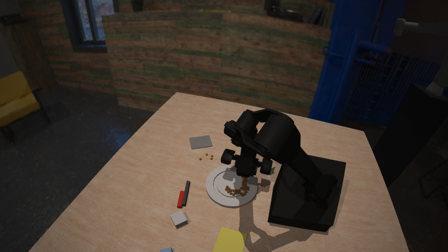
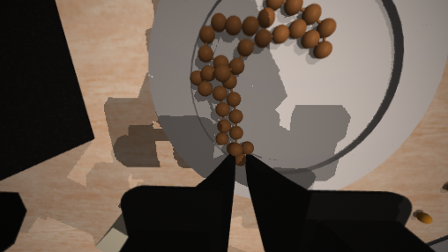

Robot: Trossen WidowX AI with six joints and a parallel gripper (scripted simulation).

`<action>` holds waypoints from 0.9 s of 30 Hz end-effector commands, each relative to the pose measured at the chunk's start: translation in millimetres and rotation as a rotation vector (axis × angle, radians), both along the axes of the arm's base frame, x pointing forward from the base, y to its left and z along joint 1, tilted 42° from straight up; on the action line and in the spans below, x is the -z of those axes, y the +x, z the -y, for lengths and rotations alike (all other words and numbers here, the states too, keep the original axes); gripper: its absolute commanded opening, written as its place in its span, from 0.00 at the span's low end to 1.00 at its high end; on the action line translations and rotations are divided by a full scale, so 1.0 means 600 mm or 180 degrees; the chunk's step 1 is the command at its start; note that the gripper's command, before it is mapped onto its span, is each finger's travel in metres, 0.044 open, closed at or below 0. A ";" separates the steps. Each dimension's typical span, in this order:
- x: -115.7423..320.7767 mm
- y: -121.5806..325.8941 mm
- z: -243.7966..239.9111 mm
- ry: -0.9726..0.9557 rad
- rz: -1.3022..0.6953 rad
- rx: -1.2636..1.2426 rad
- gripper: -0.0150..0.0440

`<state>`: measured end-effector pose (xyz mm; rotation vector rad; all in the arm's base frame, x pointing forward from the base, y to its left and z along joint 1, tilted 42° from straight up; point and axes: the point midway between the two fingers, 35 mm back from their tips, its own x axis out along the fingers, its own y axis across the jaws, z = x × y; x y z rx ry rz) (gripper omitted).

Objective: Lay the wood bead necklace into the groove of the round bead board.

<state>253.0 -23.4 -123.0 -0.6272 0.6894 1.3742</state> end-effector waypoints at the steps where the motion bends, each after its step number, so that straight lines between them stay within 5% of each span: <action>1: 0.000 0.001 0.001 -0.0002 0.0005 0.0002 0.39; 15: -0.003 -0.001 0.001 0.0008 -0.0014 0.0007 1.00; 27: -0.008 -0.001 0.006 0.0018 -0.0019 -0.0007 1.00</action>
